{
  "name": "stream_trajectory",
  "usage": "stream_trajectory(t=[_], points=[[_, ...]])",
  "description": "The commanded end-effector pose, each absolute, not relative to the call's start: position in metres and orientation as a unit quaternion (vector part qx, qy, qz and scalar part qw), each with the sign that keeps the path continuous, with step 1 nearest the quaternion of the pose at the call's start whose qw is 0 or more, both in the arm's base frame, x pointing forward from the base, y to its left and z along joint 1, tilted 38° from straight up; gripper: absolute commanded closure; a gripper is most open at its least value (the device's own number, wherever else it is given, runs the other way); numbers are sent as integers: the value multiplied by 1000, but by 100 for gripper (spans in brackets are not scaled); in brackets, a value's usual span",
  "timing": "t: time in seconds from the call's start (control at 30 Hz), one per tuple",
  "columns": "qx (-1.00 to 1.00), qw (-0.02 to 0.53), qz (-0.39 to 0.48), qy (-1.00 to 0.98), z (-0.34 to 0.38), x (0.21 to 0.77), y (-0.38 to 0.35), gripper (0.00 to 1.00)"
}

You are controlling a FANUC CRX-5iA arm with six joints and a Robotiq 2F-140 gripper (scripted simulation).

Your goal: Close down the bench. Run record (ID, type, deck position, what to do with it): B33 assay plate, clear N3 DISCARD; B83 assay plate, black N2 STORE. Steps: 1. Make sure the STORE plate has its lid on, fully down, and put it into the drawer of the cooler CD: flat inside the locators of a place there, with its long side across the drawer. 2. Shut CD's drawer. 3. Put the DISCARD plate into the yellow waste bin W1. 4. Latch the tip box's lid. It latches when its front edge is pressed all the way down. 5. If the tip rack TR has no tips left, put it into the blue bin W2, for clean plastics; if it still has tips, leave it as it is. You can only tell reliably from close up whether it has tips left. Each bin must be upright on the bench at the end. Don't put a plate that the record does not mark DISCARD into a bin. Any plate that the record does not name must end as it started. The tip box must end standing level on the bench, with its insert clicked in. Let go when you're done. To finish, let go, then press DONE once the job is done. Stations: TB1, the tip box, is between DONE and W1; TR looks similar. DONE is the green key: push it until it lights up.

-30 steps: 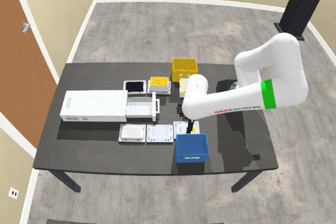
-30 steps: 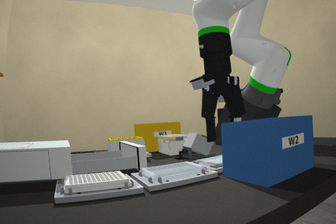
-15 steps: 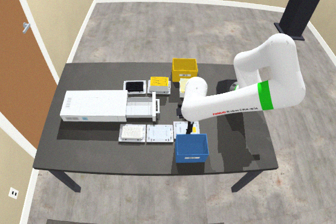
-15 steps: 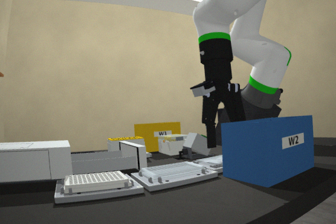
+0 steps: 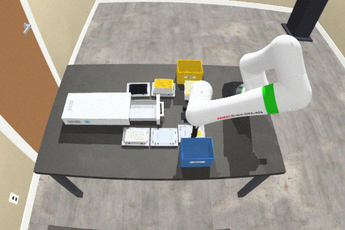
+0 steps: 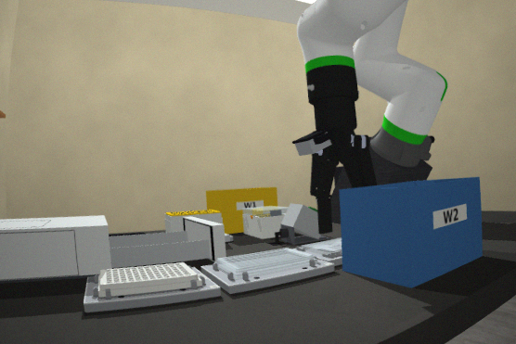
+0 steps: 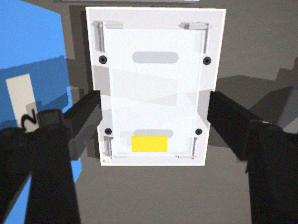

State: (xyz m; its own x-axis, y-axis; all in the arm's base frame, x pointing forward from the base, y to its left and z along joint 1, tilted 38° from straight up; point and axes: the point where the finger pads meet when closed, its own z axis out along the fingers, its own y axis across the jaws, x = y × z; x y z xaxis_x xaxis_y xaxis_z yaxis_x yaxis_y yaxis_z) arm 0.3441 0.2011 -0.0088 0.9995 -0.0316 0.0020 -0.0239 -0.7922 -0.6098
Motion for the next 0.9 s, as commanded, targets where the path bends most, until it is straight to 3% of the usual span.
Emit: stream_trajectory(t=[0.0, 0.87], points=[[-947, 322, -7, 15, -12, 345, 204, 30], [-947, 322, -7, 15, -24, 345, 212, 32]])
